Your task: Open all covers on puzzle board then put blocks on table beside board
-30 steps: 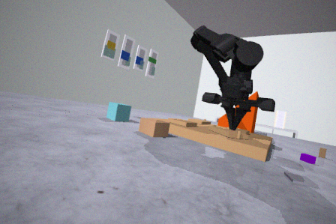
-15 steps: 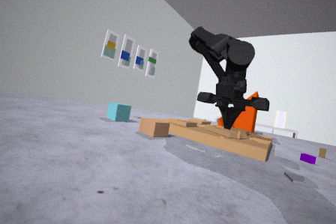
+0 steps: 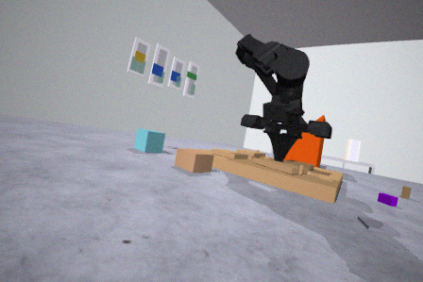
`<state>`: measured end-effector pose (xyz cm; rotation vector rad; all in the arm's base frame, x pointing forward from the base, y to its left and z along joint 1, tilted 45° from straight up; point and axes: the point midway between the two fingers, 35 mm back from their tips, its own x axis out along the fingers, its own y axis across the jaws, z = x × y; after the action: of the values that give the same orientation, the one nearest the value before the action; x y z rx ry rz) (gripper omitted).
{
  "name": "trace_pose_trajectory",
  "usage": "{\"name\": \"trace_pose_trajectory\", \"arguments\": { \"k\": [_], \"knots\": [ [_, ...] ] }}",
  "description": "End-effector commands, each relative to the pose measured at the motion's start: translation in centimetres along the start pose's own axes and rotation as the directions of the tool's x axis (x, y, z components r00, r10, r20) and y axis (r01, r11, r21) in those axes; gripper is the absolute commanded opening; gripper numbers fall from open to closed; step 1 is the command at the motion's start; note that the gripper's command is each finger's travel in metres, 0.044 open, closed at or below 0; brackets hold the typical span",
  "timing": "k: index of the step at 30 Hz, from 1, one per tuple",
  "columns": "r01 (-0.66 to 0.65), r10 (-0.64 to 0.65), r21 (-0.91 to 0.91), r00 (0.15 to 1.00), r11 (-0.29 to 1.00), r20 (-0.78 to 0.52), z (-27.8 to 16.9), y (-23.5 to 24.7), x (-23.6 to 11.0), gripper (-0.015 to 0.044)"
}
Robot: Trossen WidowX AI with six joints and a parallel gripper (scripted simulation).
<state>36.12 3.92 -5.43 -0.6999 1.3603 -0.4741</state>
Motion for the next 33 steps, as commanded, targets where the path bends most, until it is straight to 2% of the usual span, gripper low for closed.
{"name": "trace_pose_trajectory", "arguments": {
  "k": [1,19,33],
  "knots": [
    [0.005,-0.006,0.003,1.000,1.000,0.006,0.5,-0.3,-0.1,0.0000],
    [0.006,-0.006,0.003,1.000,1.000,0.006,2.2,-1.4,-0.2,0.0000],
    [0.004,-0.004,0.003,1.000,1.000,0.007,2.3,-1.4,-1.9,0.0000]
  ]
}}
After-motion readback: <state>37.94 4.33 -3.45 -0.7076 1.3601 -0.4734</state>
